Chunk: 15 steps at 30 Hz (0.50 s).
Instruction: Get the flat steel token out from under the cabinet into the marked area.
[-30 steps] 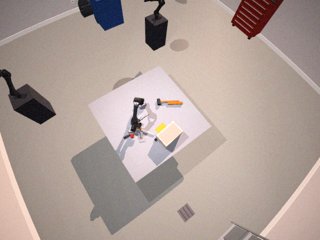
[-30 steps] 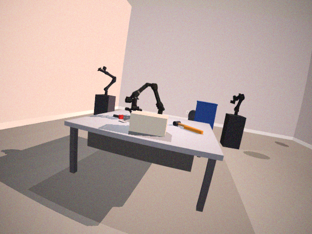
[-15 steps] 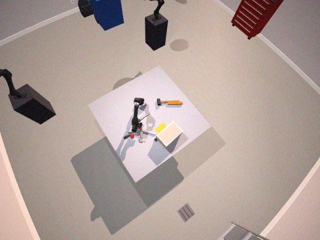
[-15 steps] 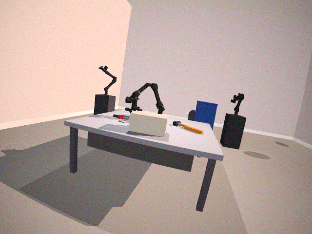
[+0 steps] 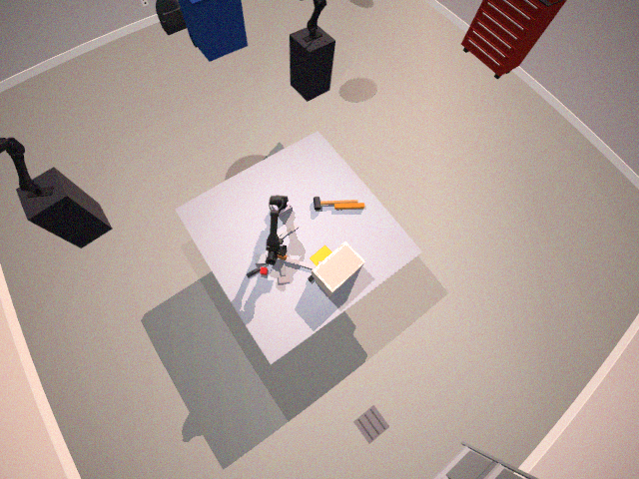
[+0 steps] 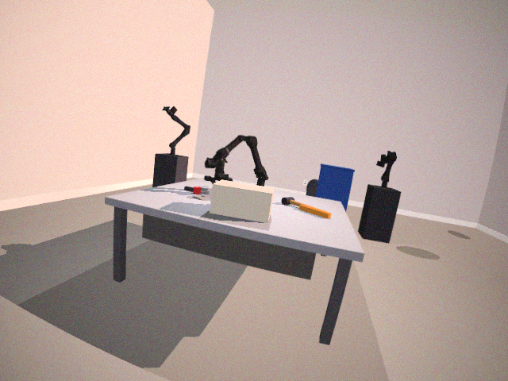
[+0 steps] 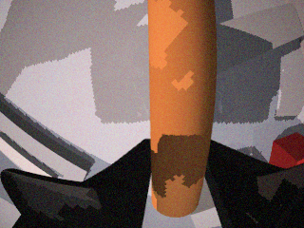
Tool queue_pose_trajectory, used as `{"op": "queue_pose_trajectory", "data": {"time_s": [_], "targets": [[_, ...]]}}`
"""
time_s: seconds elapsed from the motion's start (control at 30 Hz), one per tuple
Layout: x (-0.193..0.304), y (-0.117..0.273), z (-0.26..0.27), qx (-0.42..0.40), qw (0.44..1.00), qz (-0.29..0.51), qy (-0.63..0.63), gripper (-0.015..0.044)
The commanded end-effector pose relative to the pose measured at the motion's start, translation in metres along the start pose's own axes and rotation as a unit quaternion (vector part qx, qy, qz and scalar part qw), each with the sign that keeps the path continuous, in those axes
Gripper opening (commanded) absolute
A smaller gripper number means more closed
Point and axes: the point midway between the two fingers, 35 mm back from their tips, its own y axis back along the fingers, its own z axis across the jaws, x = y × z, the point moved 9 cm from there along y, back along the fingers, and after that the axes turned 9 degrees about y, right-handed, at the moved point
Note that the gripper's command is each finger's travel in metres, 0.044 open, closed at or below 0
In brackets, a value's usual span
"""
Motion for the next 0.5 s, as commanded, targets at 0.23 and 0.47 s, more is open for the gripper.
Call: {"op": "queue_pose_trajectory", "data": {"time_s": [0.23,0.47], "targets": [[-0.0022,-0.007,-0.0019,0.003,1.0,-0.006,-0.002,0.0],[-0.0012,-0.0057,-0.0013,0.002,1.0,-0.001,0.0,0.0105]]}}
